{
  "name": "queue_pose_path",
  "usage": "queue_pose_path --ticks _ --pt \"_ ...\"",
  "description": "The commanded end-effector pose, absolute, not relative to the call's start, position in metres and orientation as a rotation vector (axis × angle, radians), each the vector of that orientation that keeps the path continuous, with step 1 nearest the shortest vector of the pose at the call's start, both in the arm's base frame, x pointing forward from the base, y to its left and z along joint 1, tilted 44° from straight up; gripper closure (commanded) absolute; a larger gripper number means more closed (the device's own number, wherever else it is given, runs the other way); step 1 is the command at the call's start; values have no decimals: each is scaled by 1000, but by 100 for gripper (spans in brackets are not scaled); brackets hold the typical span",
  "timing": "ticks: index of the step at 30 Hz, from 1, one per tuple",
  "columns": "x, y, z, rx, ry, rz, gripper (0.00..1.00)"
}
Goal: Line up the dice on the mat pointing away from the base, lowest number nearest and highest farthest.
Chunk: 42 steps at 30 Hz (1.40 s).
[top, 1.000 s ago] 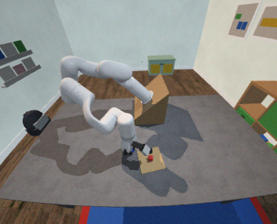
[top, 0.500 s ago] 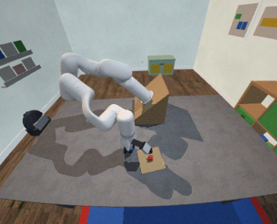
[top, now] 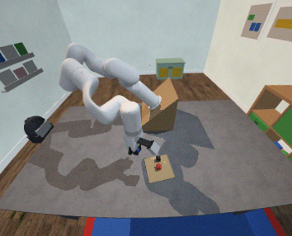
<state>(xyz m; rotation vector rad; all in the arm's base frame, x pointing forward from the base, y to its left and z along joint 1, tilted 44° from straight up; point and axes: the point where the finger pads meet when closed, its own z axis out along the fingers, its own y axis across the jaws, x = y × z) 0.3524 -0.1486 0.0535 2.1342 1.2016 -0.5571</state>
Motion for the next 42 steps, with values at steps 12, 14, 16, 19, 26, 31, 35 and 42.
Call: queue_pose_path --ticks 12,14,16,19,26,31,35,42 --pt "359 -140 60 2162 1157 -528 79" --pt "368 -135 59 2194 1088 -491 79" --pt "380 -128 56 2239 984 -438 79" --pt "387 -124 53 2264 919 -408 79" --pt "402 -115 47 2314 769 -342 79" --pt "419 -104 37 2363 570 -265 79" --pt "428 -97 30 2384 448 -221 79" --pt "441 -87 18 2400 264 -159 79"
